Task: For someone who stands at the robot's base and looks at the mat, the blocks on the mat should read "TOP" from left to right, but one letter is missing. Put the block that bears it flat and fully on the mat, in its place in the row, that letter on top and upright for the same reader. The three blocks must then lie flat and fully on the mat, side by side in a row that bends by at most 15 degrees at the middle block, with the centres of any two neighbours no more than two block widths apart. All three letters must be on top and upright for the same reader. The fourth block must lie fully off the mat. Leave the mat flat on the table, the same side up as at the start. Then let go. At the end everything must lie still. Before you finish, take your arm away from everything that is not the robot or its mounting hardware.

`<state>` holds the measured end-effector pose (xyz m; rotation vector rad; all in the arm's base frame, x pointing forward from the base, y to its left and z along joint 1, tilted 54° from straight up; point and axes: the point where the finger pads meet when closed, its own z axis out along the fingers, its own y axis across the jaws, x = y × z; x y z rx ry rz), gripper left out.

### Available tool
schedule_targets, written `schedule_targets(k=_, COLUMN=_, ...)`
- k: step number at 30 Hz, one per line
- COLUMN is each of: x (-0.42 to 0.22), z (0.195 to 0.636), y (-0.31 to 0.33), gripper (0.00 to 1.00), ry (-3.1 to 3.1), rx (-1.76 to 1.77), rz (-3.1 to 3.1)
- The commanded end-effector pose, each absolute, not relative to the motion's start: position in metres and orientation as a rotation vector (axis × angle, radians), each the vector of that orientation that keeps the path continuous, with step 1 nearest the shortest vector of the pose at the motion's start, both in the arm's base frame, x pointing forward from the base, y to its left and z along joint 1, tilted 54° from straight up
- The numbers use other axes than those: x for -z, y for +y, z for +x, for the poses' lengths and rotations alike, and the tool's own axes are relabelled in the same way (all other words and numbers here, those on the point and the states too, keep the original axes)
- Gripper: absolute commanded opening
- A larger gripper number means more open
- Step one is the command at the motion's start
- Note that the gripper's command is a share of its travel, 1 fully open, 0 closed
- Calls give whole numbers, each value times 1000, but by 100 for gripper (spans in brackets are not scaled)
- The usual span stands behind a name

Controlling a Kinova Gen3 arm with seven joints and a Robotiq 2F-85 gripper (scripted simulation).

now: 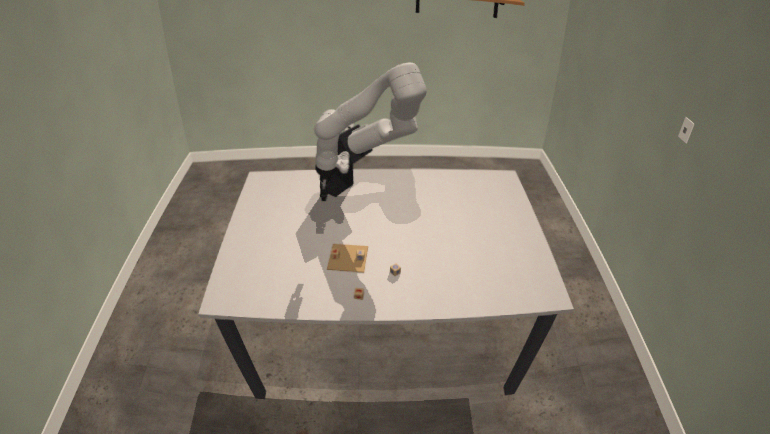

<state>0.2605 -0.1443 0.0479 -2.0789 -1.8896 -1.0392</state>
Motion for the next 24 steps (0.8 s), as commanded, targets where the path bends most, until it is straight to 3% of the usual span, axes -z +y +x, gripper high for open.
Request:
schedule_targets(k=1, x=-48, z=260, y=-145, gripper=100, ry=-1890, rx=1039, rz=-2081)
schedule_targets(k=18, x=-48, z=261, y=-145, gripper=100, ry=-1889, rx=1039, rz=-2081)
schedule_targets(k=24, x=-59, z=287, y=-138, gripper=100, ry=-1874, rx=1060, rz=-2111)
